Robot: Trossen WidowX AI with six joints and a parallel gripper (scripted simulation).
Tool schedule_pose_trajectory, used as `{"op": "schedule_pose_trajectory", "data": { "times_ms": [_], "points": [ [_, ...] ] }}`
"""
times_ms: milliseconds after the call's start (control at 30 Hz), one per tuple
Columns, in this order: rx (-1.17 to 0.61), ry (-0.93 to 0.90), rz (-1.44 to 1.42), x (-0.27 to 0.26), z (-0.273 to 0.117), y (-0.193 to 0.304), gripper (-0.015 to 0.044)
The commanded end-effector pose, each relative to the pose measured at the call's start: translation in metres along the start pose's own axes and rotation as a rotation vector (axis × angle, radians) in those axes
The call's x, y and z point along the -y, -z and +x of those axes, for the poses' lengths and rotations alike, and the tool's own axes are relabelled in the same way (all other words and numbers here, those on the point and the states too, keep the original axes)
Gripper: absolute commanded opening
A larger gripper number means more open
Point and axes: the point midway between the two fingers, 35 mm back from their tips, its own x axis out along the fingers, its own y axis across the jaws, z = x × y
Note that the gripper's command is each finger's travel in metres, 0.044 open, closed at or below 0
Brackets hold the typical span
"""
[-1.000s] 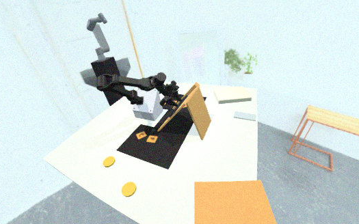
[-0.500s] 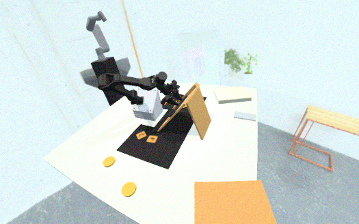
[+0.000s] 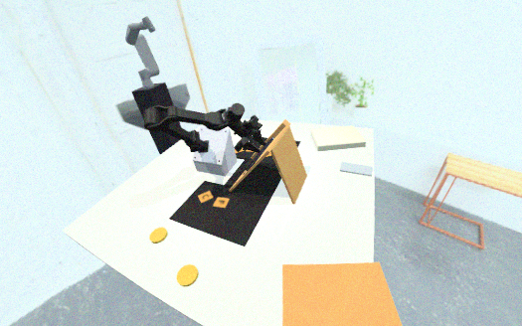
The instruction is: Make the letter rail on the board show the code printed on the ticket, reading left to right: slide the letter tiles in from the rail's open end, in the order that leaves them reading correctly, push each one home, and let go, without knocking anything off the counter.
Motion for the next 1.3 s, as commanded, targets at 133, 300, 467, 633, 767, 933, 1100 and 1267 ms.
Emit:
{"op": "schedule_pose_trajectory", "data": {
  "times_ms": [133,300,467,633,767,933,1100,1267],
  "points": [
    [-0.001,0.005,0.005,-0.004,0.0,0.0,0.0],
    [-0.001,0.005,0.005,-0.007,0.0,0.0,0.0],
    [0.0,0.005,0.005,-0.01,0.0,0.0,0.0],
    [0.0,0.005,0.005,-0.013,0.0,0.0,0.0],
    [0.0,0.005,0.005,-0.016,0.0,0.0,0.0],
    [0.0,0.0,0.001,-0.015,0.0,0.0,0.0105],
    [0.0,0.002,0.003,-0.015,-0.001,0.0,0.0236],
    [-0.001,0.005,0.005,-0.015,-0.008,0.0,0.0295]
  ]
}}
